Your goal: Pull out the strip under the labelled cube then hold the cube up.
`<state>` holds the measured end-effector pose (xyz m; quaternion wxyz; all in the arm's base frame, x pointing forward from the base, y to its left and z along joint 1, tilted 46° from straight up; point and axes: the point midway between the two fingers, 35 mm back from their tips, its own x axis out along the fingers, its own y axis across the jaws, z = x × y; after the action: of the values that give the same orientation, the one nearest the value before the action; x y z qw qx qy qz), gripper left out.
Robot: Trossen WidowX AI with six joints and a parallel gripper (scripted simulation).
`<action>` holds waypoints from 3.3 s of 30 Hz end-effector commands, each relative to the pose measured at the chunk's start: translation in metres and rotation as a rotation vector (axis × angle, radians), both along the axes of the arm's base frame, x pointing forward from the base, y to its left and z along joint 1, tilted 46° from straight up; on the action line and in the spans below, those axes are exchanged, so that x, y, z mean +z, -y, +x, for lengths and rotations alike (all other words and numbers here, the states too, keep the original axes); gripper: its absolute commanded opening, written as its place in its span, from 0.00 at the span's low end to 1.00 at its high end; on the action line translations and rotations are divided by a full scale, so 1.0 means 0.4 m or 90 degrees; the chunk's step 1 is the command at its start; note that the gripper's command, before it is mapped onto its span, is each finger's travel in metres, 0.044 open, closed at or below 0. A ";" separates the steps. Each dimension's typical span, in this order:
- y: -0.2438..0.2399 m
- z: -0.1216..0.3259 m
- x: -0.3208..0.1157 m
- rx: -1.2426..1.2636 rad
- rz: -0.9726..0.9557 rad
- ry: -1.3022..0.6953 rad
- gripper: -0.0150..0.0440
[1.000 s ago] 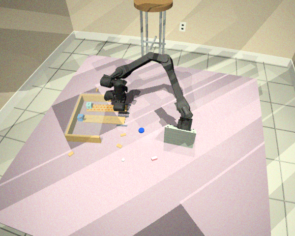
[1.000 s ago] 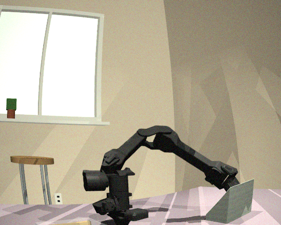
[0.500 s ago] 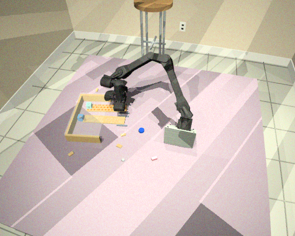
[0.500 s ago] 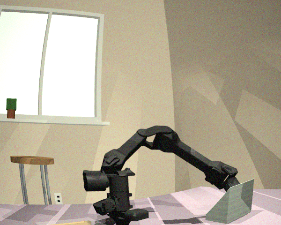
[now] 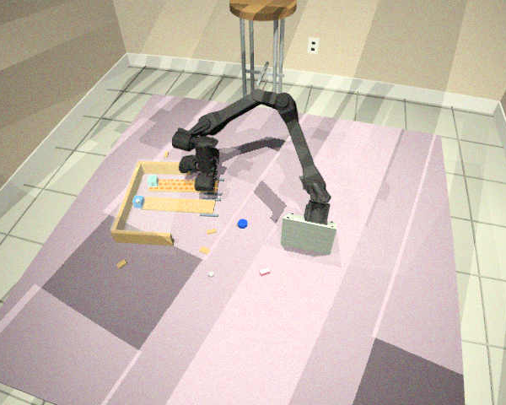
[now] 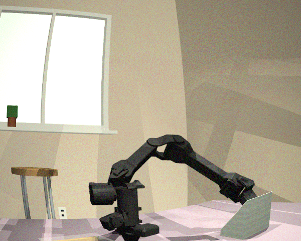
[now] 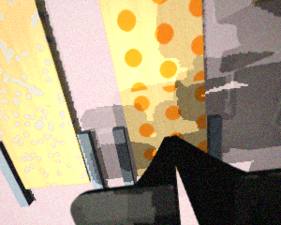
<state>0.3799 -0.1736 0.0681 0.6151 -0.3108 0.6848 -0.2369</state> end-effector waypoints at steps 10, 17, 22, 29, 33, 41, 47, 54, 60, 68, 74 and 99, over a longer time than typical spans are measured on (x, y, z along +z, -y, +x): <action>0.003 -0.001 -0.006 0.003 0.002 -0.003 0.25; 0.004 -0.004 -0.007 0.003 0.002 -0.003 0.25; 0.005 -0.021 -0.004 0.003 0.002 -0.004 0.25; 0.007 -0.047 -0.002 0.003 0.002 -0.004 0.25; 0.008 -0.063 0.000 0.003 0.002 -0.004 0.25; 0.010 -0.094 0.002 0.003 0.002 -0.005 0.25; 0.012 -0.117 0.004 0.003 0.002 -0.005 0.25; 0.014 -0.142 0.006 0.003 0.002 -0.006 0.25; 0.015 -0.165 0.008 0.003 0.002 -0.006 0.25; 0.016 -0.196 0.011 0.003 0.001 -0.007 0.25; 0.017 -0.219 0.013 0.003 0.001 -0.007 0.25; 0.021 -0.313 0.024 0.003 0.001 -0.008 0.25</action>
<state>0.2667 -0.1804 0.0822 0.6206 -0.3138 0.6785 -0.2368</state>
